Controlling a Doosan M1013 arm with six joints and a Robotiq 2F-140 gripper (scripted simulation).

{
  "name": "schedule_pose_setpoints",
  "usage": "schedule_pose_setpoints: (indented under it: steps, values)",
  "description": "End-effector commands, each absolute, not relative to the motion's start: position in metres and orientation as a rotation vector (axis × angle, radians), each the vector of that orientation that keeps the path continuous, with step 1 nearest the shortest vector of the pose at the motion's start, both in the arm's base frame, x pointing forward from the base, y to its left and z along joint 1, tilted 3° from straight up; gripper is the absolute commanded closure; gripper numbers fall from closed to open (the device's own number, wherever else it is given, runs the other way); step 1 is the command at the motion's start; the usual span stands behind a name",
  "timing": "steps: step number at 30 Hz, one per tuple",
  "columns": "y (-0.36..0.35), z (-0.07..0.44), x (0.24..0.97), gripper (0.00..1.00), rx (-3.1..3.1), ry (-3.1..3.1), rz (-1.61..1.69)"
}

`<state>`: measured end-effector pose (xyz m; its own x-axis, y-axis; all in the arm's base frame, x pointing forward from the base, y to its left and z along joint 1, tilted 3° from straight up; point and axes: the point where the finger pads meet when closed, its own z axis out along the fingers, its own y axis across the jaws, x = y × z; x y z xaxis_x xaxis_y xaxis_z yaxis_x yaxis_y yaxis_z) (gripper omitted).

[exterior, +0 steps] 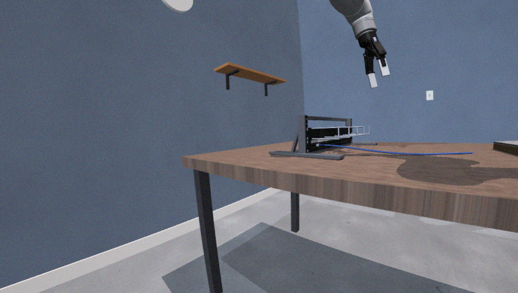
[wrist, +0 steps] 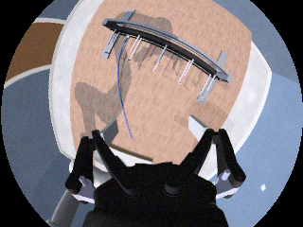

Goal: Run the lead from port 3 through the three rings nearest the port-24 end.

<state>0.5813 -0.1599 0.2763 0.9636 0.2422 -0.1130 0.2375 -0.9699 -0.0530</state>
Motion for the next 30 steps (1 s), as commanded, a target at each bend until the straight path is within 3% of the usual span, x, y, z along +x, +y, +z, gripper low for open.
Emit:
schedule_pose_setpoints:
  steps: [1, 13, 30]
  values:
    - [-0.125, 0.287, 0.602, 0.0, -3.104, -0.285, 0.144]
    - [-0.004, 0.321, 0.649, 0.0, -3.142, -0.008, 0.004]
    - [-0.047, 0.218, 0.524, 0.0, -3.053, -0.83, -0.043]
